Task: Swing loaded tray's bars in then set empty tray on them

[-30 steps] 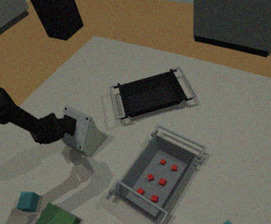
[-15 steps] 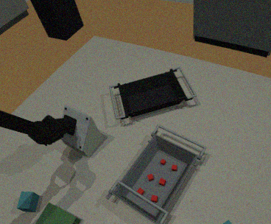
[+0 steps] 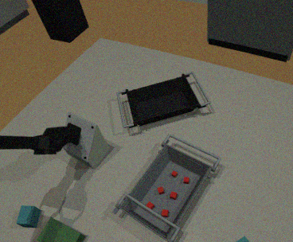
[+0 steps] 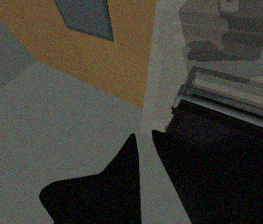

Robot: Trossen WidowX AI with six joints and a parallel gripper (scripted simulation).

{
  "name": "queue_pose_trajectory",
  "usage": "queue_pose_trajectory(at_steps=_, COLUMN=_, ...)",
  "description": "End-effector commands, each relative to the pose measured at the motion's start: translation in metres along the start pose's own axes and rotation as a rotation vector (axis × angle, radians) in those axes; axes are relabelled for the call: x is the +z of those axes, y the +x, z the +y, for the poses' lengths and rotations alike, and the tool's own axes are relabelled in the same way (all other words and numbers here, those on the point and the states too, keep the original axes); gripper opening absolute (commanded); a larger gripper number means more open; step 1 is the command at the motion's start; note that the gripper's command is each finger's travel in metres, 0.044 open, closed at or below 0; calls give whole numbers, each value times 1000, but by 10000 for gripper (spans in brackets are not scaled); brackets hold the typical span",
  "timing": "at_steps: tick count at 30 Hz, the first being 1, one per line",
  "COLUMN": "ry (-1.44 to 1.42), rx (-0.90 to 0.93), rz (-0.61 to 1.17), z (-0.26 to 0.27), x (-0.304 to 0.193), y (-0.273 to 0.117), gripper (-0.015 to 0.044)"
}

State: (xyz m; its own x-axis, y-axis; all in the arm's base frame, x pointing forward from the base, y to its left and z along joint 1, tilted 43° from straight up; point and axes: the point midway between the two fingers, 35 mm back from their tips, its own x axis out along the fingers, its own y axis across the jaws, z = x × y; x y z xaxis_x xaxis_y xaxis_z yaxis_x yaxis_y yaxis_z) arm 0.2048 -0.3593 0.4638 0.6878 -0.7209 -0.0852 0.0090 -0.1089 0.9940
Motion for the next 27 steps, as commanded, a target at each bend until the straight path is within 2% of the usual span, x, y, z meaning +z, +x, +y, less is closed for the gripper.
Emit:
queue_pose_trajectory(at_steps=1, ry=-34, rx=-117, rz=79, z=-37, x=-38, y=33, gripper=85)
queue_pose_trajectory(at_steps=7, ry=-131, rx=-310, rz=221, z=-103, x=-114, y=68, gripper=85)
queue_pose_trajectory(at_steps=15, ry=-350, rx=-567, rz=374, z=-201, x=-215, y=85, gripper=85)
queue_pose_trajectory(at_steps=21, ry=-585, rx=-745, rz=463, z=-280, x=-282, y=76, gripper=85)
queue_pose_trajectory(at_steps=27, ry=-904, rx=-913, rz=584, z=-367, x=-346, y=42, gripper=85)
